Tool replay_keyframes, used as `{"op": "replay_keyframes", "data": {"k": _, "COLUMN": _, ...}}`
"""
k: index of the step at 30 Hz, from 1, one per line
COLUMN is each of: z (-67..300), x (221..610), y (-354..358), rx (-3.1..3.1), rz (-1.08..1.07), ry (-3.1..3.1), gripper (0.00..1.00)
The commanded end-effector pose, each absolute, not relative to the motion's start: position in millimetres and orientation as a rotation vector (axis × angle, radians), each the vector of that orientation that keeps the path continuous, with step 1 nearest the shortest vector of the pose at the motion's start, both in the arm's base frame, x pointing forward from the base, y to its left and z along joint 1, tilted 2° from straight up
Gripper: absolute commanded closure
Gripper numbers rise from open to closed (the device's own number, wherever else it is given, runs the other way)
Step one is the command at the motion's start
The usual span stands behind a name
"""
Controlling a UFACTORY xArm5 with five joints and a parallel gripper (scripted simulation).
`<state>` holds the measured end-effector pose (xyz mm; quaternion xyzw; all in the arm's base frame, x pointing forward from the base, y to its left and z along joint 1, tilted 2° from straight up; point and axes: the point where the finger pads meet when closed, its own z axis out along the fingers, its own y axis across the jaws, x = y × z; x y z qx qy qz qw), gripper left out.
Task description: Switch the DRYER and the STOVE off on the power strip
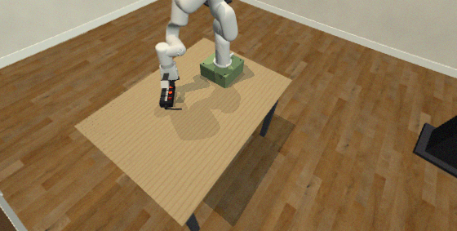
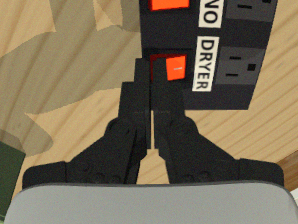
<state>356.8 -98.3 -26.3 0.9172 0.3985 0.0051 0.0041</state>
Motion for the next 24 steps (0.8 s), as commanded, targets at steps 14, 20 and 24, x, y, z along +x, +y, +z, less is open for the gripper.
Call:
{"op": "replay_keyframes", "data": {"k": 14, "z": -30.8, "x": 357.7, "y": -99.4, "rx": 2.872, "rz": 0.019, "ry": 1.248, "gripper": 1.00}}
{"op": "replay_keyframes", "data": {"k": 20, "z": -32.5, "x": 357.6, "y": -99.6, "rx": 2.872, "rz": 0.019, "ry": 1.248, "gripper": 1.00}}
{"op": "replay_keyframes", "data": {"k": 24, "z": -33.7, "x": 357.5, "y": -99.7, "rx": 2.872, "rz": 0.019, "ry": 1.248, "gripper": 1.00}}
